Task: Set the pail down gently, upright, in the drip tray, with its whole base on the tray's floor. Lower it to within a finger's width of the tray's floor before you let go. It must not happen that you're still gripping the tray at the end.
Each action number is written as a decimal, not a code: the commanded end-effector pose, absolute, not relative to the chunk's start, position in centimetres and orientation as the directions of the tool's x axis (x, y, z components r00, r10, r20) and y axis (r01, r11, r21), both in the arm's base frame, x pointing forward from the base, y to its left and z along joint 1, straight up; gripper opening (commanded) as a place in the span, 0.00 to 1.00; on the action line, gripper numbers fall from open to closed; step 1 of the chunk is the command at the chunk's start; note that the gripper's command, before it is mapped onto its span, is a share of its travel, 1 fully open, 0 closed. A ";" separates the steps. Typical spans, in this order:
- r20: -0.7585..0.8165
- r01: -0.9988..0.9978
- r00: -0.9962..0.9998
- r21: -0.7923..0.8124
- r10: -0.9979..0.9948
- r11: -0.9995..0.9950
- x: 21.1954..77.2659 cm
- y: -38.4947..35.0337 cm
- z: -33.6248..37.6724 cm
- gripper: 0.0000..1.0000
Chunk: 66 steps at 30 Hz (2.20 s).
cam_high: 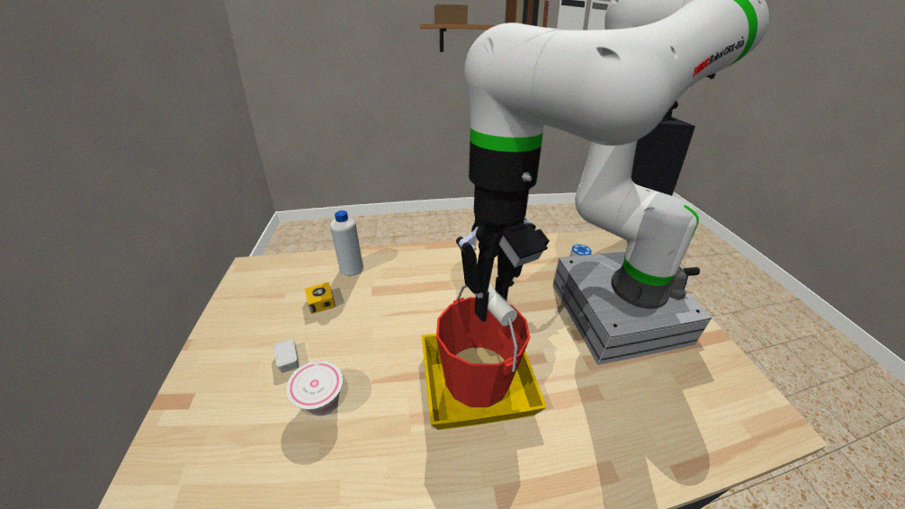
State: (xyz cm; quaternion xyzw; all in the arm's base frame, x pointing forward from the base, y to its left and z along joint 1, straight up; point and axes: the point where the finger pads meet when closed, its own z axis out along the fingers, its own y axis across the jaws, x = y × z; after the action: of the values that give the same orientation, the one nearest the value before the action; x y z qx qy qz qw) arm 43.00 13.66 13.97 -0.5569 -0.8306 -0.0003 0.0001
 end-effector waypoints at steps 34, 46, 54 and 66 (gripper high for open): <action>0.000 0.925 -0.380 0.003 0.925 0.380 43.1 13.7 13.5 0.10; 0.000 0.925 -0.380 0.003 0.925 0.380 43.1 13.7 13.5 0.10; 0.000 0.925 -0.380 0.003 0.925 0.380 43.1 13.7 13.5 0.10; 0.000 0.925 -0.380 0.003 0.925 0.380 43.1 13.7 13.5 1.00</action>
State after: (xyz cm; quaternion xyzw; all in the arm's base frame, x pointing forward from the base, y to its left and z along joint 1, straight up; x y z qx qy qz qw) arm 43.01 13.67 13.44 -0.5569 -0.8306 -0.0004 0.0000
